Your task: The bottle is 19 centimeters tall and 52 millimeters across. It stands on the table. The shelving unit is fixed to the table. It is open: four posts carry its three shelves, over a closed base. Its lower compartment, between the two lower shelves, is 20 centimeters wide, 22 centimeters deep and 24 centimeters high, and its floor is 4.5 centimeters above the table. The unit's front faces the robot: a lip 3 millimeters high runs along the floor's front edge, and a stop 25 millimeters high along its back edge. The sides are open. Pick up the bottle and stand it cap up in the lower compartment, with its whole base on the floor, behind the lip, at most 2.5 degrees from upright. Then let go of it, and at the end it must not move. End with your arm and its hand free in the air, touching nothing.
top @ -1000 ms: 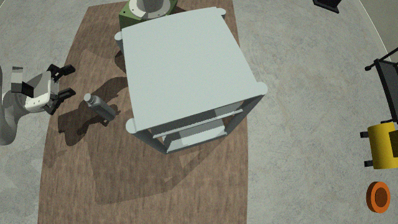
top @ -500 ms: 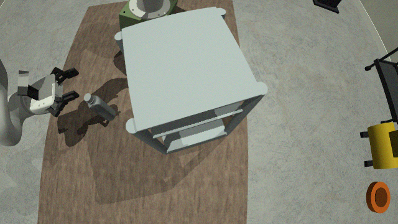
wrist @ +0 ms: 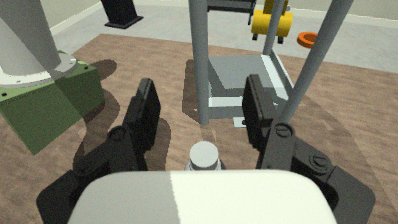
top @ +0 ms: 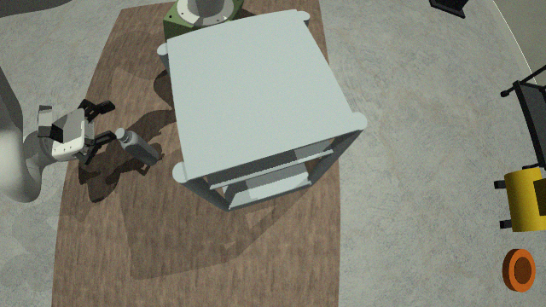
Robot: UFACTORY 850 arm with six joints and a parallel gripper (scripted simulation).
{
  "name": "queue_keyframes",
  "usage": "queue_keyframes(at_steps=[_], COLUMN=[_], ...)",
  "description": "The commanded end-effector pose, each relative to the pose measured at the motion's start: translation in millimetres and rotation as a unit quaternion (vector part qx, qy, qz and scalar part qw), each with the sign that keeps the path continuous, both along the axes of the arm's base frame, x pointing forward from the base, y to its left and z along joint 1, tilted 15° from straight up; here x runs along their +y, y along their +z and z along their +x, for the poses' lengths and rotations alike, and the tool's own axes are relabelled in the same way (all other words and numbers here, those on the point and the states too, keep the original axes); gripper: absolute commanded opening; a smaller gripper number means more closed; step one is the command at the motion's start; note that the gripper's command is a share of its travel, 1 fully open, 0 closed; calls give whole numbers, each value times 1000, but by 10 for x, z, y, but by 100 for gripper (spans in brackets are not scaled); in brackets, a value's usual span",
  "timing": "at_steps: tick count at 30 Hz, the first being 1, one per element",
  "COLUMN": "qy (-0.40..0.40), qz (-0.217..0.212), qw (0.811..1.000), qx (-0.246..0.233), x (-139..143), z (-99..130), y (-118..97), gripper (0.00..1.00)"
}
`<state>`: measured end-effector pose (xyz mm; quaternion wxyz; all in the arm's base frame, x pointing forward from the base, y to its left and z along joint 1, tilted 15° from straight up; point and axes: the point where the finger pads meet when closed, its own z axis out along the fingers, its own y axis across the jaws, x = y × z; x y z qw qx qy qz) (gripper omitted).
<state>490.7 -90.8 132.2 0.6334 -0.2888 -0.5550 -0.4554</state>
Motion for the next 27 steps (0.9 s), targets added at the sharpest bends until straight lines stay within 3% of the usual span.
queue_keyframes(at_steps=[1, 27], qy=[0, 0], qz=[0, 0], qw=[1000, 1000], qx=[-1, -1], x=[10, 202], z=[9, 35], y=[-51, -775], gripper=[74, 74])
